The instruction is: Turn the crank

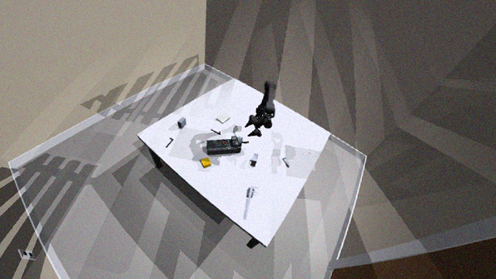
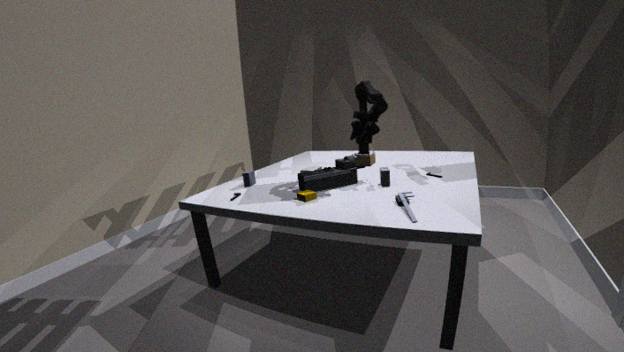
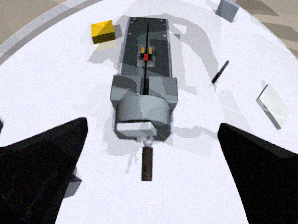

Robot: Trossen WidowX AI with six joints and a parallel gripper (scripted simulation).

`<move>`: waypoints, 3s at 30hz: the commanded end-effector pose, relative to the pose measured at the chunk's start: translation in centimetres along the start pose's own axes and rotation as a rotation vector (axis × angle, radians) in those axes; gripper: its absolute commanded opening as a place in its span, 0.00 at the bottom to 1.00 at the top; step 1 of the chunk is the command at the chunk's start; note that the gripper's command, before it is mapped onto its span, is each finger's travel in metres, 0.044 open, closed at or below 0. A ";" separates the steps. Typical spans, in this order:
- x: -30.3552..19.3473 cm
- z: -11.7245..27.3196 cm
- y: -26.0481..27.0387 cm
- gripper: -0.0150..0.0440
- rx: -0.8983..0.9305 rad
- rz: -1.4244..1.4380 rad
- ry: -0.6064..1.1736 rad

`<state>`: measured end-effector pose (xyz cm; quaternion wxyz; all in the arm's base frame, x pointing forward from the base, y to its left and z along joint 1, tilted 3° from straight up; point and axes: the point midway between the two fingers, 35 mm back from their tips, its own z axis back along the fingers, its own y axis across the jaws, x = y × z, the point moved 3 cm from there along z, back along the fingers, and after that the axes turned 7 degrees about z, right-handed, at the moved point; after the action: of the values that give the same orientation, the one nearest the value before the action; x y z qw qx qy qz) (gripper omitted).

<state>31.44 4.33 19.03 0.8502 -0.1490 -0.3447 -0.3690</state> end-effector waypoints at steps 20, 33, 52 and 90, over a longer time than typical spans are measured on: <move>-6.9 -6.8 0.7 1.00 -0.006 -0.001 -0.004; -8.3 -8.2 1.0 1.00 -0.006 -0.001 -0.004; -10.5 -10.4 1.2 1.00 -0.007 -0.001 -0.004; -11.2 -11.1 1.4 0.25 -0.007 -0.001 -0.003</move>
<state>32.12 5.42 3.33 0.8498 -0.1526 -0.3440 -0.3690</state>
